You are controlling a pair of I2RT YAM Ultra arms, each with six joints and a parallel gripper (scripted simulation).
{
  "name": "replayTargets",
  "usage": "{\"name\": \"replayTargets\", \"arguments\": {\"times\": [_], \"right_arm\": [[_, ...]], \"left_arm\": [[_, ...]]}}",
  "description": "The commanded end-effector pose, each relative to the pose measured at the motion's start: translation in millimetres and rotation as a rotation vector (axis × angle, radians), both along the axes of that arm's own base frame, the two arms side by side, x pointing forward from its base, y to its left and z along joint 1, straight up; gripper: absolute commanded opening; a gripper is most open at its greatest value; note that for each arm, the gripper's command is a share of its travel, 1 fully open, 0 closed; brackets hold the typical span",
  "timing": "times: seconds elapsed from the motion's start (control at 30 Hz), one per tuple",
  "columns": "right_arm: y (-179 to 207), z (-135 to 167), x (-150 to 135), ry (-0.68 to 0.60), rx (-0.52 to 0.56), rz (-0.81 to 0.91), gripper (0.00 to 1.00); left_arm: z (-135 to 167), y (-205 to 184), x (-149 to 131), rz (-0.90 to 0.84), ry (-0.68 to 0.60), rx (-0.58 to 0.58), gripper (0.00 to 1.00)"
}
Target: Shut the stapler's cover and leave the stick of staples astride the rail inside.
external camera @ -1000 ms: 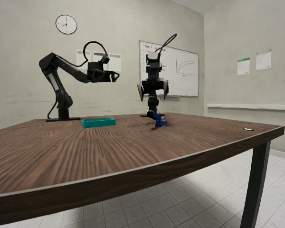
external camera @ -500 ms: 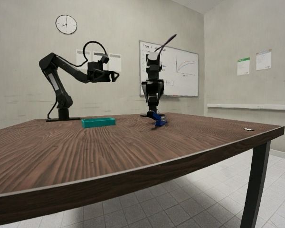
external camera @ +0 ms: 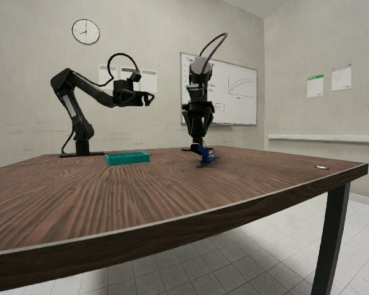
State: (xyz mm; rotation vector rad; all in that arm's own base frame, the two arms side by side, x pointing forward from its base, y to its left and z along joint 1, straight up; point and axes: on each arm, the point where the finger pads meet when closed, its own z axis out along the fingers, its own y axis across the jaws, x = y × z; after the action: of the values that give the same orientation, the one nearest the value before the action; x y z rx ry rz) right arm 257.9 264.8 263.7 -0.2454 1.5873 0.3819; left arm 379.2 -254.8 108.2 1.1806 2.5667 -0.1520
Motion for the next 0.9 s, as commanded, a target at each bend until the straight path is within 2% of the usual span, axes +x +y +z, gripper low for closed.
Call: {"name": "replayTargets", "arguments": {"times": [0.0,0.37,0.87], "right_arm": [[4,15,1,-0.016,0.035,-0.006,1.0],[4,15,1,-0.016,0.035,-0.006,1.0],[4,15,1,-0.016,0.035,-0.006,1.0]], "left_arm": [[-4,12,-11,-0.04,0.142,0.119,0.5],[14,-7,14,-0.072,0.145,0.133,0.5],[18,-17,22,-0.075,0.121,0.118,0.5]]}}
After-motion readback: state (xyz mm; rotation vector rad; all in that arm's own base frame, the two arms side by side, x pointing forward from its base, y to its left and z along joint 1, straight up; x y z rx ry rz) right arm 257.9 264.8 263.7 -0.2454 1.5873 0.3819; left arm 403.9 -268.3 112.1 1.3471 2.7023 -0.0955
